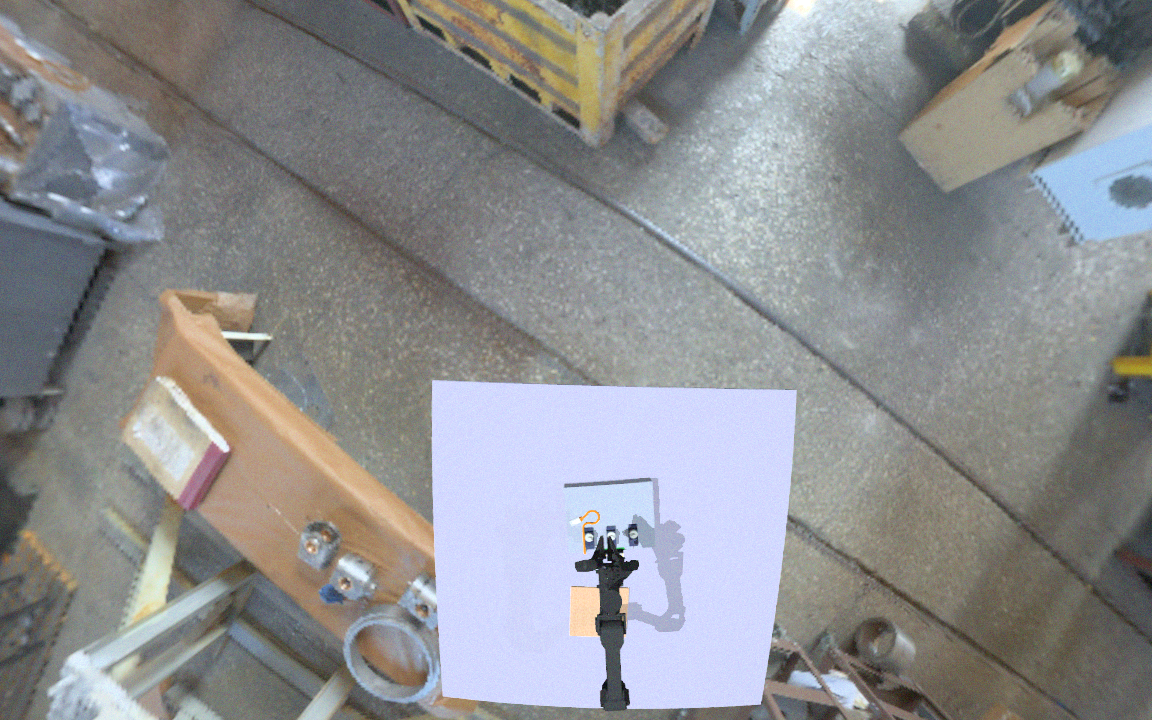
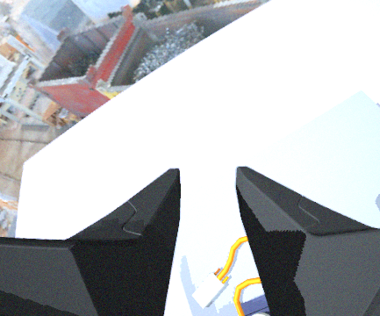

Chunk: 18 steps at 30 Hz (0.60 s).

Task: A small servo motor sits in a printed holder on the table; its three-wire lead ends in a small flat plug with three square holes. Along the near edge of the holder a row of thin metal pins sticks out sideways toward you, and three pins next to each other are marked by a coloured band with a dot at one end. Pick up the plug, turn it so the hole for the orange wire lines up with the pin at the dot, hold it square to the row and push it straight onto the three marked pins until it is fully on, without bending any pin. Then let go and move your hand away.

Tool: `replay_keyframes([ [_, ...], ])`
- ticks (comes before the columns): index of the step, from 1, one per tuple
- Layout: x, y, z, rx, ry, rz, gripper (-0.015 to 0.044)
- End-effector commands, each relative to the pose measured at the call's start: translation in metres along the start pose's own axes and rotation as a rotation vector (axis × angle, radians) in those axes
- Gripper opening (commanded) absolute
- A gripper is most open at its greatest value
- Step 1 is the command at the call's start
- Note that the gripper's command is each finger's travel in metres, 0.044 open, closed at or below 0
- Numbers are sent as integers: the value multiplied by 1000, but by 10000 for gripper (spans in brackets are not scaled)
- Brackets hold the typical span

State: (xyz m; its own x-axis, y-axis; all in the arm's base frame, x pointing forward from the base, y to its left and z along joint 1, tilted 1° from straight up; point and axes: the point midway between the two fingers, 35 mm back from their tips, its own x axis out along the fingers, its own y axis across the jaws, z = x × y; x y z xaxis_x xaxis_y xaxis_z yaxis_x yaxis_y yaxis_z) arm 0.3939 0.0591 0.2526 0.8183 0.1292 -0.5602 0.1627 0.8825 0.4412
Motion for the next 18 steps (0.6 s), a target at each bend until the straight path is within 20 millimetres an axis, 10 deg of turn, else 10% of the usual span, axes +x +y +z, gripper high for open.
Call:
replay_keyframes([
  [1, 13, 5, -10, 75, 88, -43, 115],
  [18, 60, 18, -76, 373, 457, -354, 115],
])
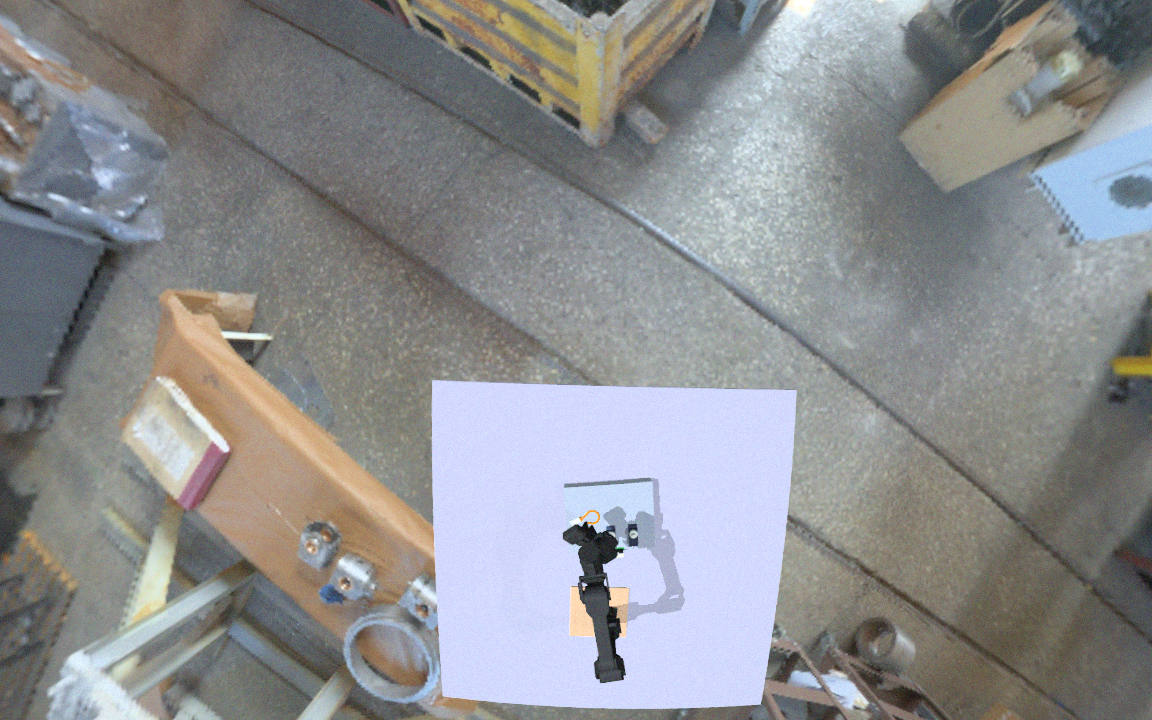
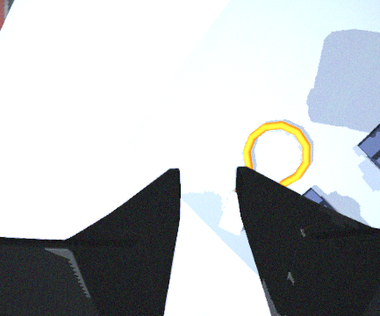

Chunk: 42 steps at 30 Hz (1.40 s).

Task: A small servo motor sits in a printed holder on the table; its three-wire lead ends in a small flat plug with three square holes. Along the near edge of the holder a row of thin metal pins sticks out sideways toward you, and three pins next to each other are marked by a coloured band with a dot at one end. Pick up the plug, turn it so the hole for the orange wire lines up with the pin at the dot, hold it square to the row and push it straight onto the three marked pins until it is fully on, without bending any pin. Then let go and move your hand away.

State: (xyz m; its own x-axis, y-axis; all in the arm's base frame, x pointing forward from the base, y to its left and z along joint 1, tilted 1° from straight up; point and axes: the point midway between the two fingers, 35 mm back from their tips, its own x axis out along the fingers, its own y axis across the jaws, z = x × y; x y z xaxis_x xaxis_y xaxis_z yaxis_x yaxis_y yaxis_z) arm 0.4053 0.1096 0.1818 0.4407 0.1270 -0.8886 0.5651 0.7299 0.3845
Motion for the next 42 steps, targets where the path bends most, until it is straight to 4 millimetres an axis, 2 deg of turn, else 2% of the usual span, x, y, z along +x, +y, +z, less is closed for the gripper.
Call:
replay_keyframes([
  [1, 11, 1, -11, 68, 55, -81, 115],
  [14, 45, -5, -53, 274, 193, -400, 115],
  [19, 48, -6, -55, 276, 194, -404, 115],
  [25, 67, -13, -60, 276, 194, -404, 115],
  [41, 81, -19, -64, 276, 194, -404, 115],
  [42, 81, -19, -64, 276, 194, -404, 89],
])
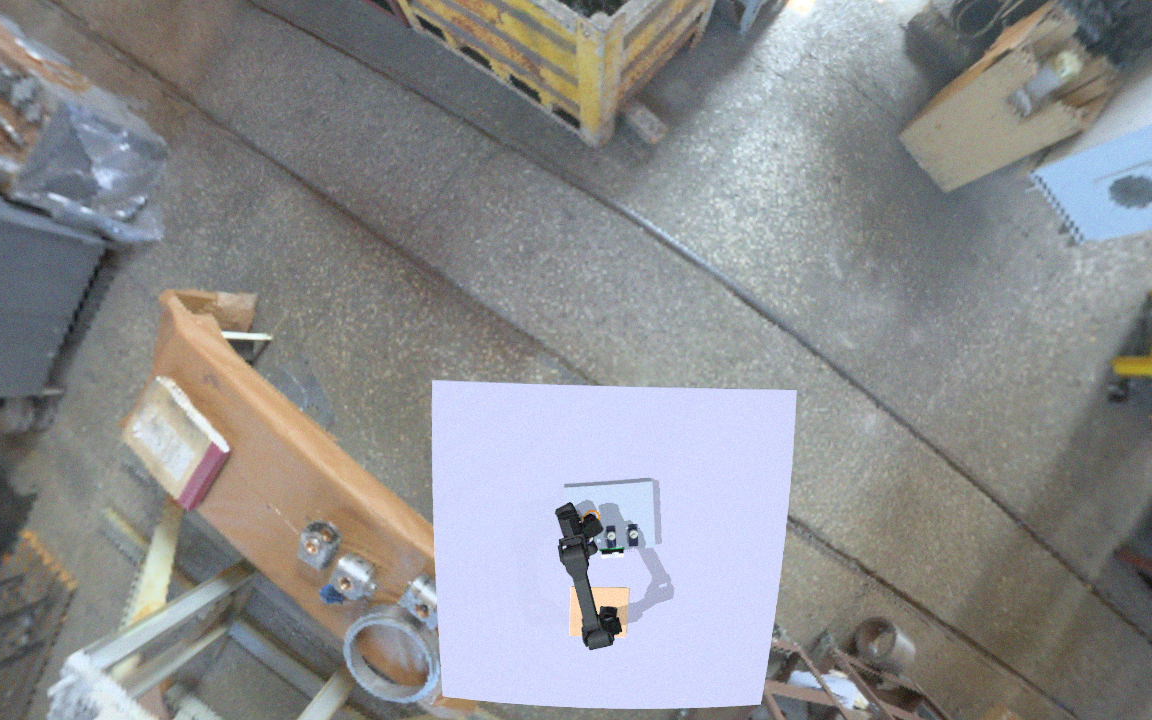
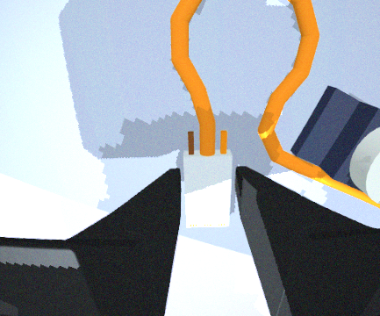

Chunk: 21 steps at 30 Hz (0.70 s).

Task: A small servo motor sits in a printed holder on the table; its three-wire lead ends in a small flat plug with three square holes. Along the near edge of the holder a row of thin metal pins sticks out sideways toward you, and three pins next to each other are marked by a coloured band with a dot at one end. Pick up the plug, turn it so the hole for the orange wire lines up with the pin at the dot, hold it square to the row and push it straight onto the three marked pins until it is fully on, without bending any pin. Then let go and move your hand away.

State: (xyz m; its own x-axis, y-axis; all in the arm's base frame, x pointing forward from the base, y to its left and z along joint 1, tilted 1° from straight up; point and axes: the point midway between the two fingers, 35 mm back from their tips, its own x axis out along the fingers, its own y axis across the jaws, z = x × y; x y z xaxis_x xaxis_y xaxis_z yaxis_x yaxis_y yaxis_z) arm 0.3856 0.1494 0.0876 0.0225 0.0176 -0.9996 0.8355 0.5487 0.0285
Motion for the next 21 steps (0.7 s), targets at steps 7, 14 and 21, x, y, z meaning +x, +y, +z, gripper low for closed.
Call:
replay_keyframes([
  [7, 1, 0, 1, 4, -6, 1, 3],
  [14, -17, 1, 1, 4, -6, 1, 0],
  [21, -47, 1, 1, 4, -6, 1, 0],
])
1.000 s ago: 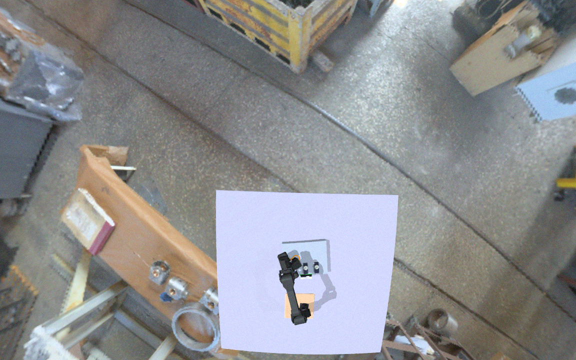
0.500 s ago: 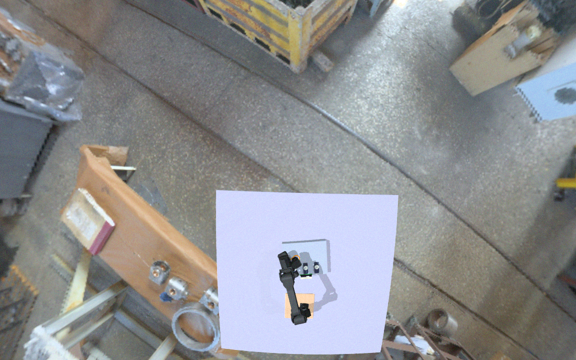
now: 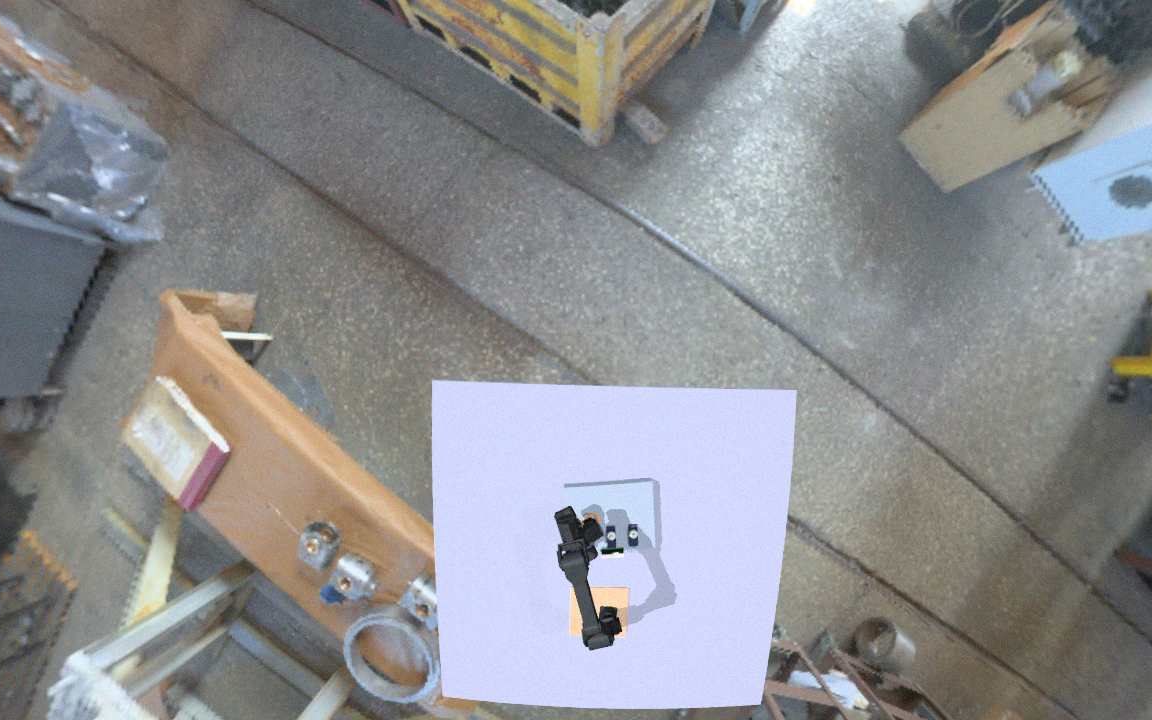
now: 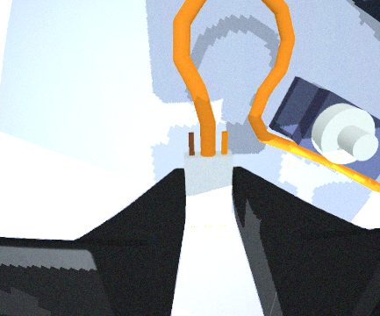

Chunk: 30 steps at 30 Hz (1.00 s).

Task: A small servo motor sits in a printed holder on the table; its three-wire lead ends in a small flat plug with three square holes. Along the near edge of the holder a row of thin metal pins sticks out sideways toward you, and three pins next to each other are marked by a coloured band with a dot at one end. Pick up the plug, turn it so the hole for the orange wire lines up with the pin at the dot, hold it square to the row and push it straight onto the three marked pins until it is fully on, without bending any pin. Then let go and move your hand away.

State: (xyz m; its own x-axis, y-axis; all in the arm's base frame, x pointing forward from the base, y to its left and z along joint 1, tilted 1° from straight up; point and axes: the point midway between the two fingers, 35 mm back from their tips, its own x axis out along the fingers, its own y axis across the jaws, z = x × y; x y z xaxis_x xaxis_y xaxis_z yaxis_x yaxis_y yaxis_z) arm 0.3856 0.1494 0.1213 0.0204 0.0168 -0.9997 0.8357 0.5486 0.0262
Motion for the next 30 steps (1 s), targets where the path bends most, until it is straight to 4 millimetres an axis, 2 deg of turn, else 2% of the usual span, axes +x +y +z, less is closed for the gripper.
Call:
replay_keyframes([
  [1, -17, 0, 1, 4, -6, 4, 0],
  [5, -24, -2, 1, 10, -6, 3, 0],
  [9, -27, -10, 5, 89, -7, 3, 0],
  [30, -43, -93, 34, 807, -11, 0, 0],
])
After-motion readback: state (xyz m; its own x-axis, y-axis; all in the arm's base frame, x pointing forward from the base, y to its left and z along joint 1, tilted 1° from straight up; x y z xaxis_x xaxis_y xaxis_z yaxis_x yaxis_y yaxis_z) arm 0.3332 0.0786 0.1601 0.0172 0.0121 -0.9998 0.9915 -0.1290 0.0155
